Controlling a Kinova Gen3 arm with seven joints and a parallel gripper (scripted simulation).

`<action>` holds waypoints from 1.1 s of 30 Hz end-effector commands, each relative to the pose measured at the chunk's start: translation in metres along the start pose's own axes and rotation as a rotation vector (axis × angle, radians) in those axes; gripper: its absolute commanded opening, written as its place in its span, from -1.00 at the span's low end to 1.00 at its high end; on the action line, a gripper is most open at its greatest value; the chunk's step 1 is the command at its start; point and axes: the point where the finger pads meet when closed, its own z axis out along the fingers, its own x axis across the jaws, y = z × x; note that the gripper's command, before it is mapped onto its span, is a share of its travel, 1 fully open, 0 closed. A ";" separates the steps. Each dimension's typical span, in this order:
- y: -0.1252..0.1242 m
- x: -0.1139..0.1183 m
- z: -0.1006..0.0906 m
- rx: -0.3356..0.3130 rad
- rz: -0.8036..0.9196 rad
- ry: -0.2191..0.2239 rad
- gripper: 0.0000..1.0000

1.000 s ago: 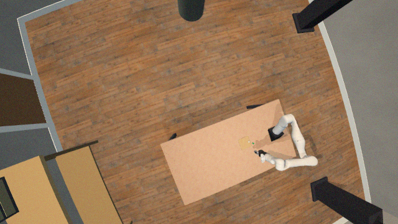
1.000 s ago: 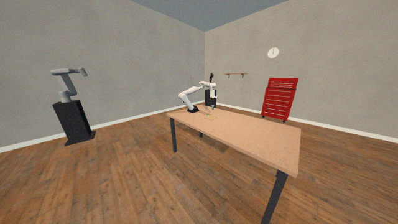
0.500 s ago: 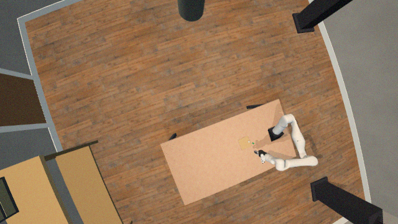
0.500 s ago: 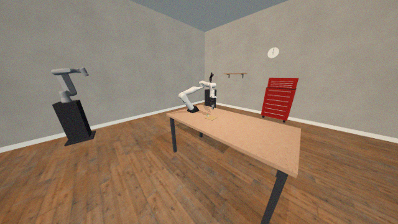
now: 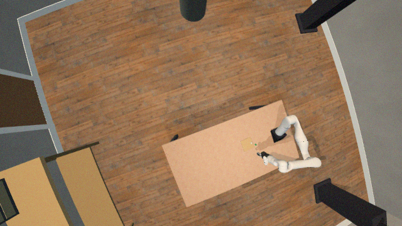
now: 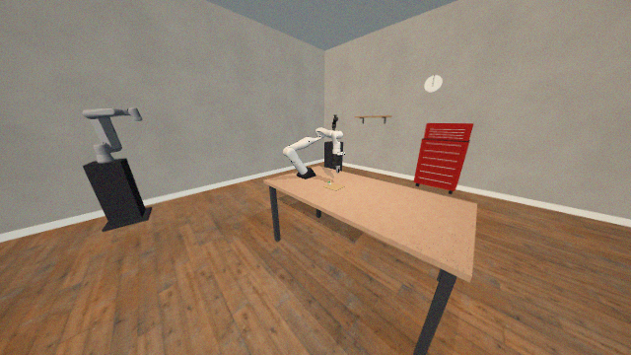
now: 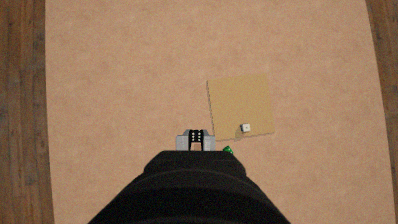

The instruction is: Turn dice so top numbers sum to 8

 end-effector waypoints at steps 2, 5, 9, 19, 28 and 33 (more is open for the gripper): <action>-0.004 -0.001 -0.001 0.003 -0.065 0.001 -0.32; -0.006 -0.003 -0.002 0.004 -0.113 0.000 -0.32; -0.007 -0.005 -0.002 0.005 -0.149 0.000 -0.32; -0.014 -0.012 -0.002 0.008 -0.368 -0.002 -0.32; -0.019 -0.019 -0.003 0.011 -0.559 -0.003 -0.32; -0.022 -0.024 -0.003 0.014 -0.713 -0.003 -0.32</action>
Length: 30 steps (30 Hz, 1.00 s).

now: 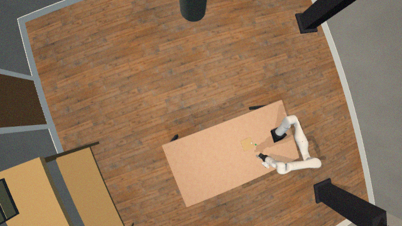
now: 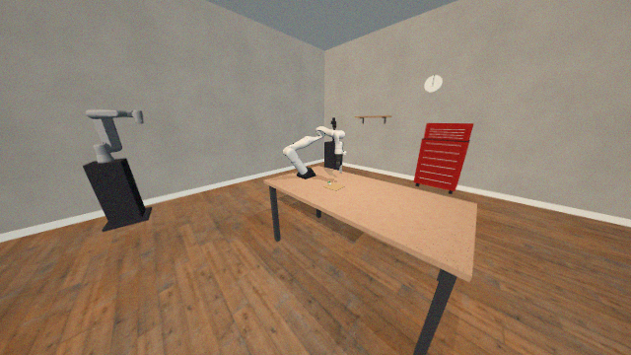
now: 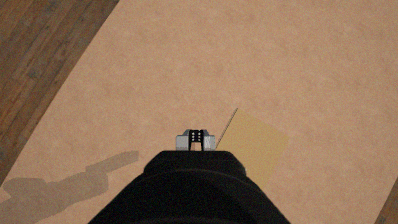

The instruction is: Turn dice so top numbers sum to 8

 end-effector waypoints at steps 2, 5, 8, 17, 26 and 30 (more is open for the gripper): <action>-0.007 0.001 -0.002 0.007 -0.138 0.001 -0.32; -0.010 0.000 -0.002 0.008 -0.238 0.001 -0.32; -0.011 -0.001 -0.002 0.009 -0.307 0.001 -0.32; -0.017 -0.004 -0.002 0.010 -0.593 0.003 -0.32; -0.021 -0.006 -0.001 0.010 -0.852 0.005 -0.32; -0.022 -0.006 -0.001 0.010 -1.001 0.006 -0.32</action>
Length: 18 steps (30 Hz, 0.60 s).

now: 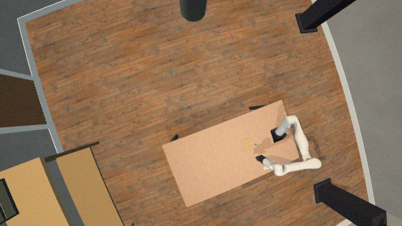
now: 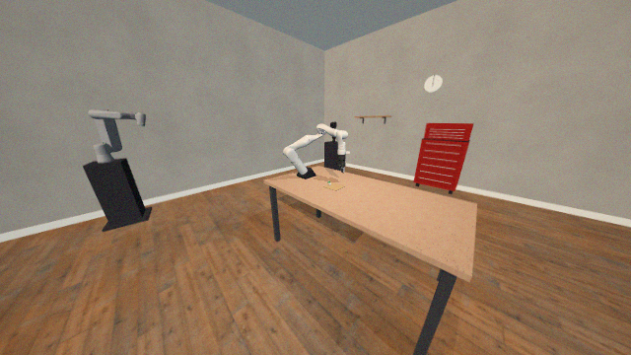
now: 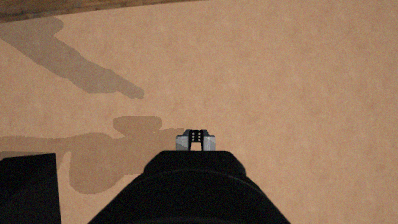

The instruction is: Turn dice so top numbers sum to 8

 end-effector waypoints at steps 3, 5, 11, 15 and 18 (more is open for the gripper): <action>0.000 0.005 -0.001 0.004 -0.191 0.006 -0.32; -0.001 0.005 -0.001 0.004 -0.264 0.005 -0.32; 0.000 0.006 0.000 0.002 -0.476 0.005 -0.32; 0.000 0.006 0.001 0.002 -0.545 0.004 -0.32; 0.001 0.007 0.001 0.001 -0.644 0.003 -0.32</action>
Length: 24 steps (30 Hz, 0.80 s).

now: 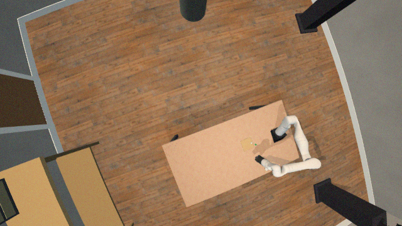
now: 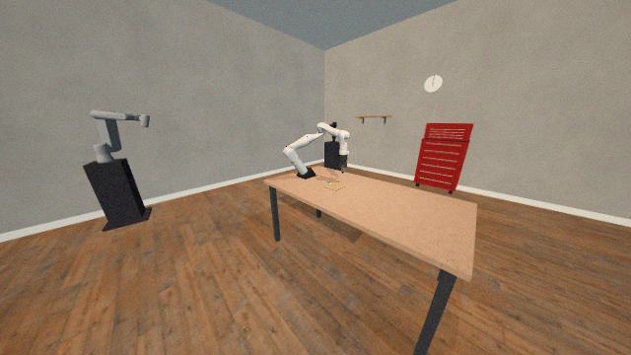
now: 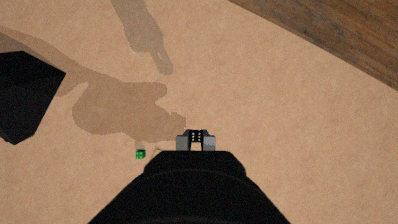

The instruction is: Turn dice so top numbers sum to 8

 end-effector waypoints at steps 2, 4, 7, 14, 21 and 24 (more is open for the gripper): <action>0.004 0.003 -0.001 0.000 -0.139 0.007 -0.32; 0.005 0.003 -0.001 0.000 -0.201 0.006 -0.32; 0.006 0.003 0.000 0.000 -0.291 0.005 -0.32; 0.008 0.003 0.001 -0.001 -0.428 0.002 -0.32; 0.012 0.003 0.003 0.000 -0.593 -0.001 -0.32; 0.013 0.004 0.003 0.000 -0.654 -0.002 -0.32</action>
